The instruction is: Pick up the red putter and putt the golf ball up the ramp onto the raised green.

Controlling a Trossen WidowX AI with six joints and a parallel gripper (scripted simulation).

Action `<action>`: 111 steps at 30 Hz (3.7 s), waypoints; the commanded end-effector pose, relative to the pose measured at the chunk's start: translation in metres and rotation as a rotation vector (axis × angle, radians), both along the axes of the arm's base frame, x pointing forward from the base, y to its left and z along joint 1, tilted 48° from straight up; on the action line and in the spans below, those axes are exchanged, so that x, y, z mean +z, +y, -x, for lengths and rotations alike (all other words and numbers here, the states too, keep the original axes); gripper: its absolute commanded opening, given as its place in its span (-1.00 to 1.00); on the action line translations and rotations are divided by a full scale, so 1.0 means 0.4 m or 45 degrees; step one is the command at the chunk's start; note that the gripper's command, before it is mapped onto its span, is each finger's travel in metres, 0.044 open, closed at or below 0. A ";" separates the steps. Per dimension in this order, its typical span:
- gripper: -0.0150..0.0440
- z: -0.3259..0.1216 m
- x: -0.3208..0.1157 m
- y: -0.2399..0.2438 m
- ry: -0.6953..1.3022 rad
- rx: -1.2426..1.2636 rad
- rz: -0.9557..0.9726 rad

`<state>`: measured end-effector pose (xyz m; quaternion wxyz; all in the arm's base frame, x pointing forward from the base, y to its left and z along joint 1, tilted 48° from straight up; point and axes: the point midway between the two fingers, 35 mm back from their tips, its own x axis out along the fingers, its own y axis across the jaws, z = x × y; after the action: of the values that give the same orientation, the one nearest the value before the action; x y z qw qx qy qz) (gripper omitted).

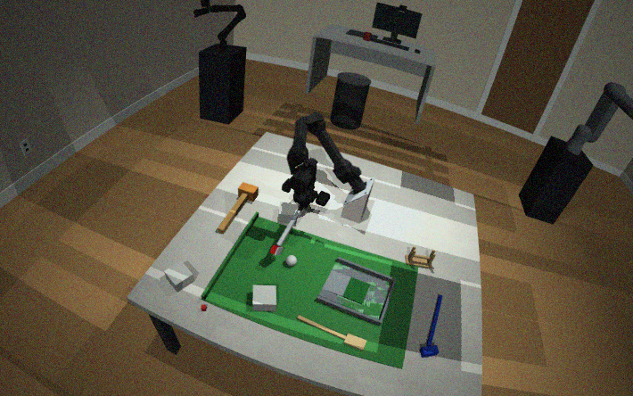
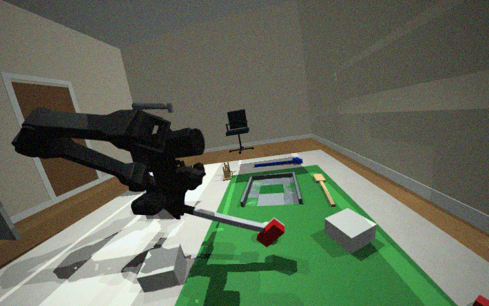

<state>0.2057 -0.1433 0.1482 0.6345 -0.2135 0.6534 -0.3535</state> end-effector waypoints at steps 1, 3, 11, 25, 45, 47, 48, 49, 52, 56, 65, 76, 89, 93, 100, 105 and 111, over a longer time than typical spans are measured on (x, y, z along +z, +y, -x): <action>-0.49 0.002 -0.006 -0.010 -0.001 0.009 0.009; -0.49 0.002 -0.010 -0.014 -0.001 0.009 0.009; -0.49 0.005 -0.031 -0.037 -0.002 0.009 0.009; -0.49 0.007 -0.046 -0.057 -0.008 0.002 0.011; -0.49 0.021 0.004 -0.111 -0.003 0.009 0.014; -0.49 0.021 0.004 -0.111 -0.003 0.009 0.014; -0.49 0.021 0.004 -0.111 -0.003 0.009 0.014; -0.49 0.021 0.004 -0.111 -0.003 0.009 0.014; -0.49 0.025 -0.004 -0.108 0.008 0.009 0.007; -0.49 0.007 -0.037 -0.083 0.004 0.010 -0.004; -0.49 -0.036 -0.230 0.091 -0.001 0.009 -0.006; -0.49 -0.041 -0.228 0.149 -0.002 0.011 -0.001; -0.49 -0.042 -0.168 0.213 0.013 0.013 0.004; -0.49 -0.042 -0.168 0.213 0.013 0.013 0.004; -0.49 -0.042 -0.168 0.213 0.013 0.013 0.004; -0.49 -0.042 -0.168 0.213 0.013 0.013 0.004; -0.49 -0.042 -0.168 0.213 0.013 0.013 0.004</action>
<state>0.2223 -0.0581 0.0811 0.6321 -0.2182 0.6551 -0.3517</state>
